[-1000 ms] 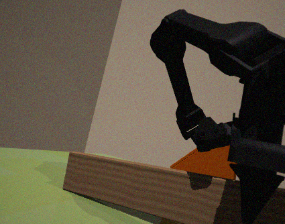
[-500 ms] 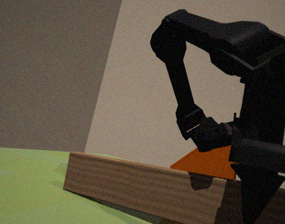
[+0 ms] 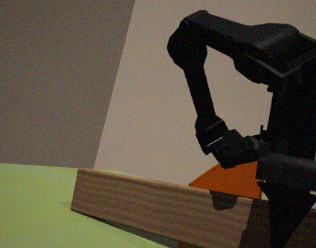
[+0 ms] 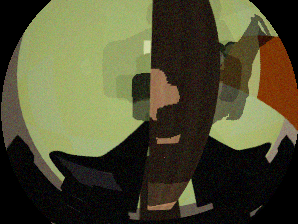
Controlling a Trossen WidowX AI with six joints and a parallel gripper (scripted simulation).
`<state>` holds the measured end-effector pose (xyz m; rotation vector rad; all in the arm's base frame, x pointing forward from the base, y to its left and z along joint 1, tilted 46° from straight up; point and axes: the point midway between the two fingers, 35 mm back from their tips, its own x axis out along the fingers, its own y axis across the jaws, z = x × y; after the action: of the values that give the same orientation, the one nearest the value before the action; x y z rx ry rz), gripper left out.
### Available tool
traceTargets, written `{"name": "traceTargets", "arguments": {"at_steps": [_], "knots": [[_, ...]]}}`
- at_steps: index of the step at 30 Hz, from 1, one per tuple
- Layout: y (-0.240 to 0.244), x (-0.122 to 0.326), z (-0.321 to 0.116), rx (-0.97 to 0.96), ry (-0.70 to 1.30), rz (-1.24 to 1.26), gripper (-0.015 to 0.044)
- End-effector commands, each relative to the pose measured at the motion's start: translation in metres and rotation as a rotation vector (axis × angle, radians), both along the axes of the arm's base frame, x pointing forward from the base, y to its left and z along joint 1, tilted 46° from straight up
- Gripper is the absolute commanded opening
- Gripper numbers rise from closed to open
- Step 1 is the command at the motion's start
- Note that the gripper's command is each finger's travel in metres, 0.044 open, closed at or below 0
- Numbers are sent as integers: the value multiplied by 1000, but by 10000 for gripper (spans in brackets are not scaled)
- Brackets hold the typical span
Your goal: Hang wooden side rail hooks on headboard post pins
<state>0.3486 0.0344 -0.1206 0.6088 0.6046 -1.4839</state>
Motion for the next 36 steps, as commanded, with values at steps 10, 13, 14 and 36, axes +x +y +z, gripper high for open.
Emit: {"name": "traceTargets", "arguments": {"at_steps": [10,13,14,36], "knots": [[4,0,-2,5,-7,5,0],[4,0,-2,5,-7,5,0],[4,0,-3,5,-7,5,0],[1,0,-5,5,-7,5,0]]}}
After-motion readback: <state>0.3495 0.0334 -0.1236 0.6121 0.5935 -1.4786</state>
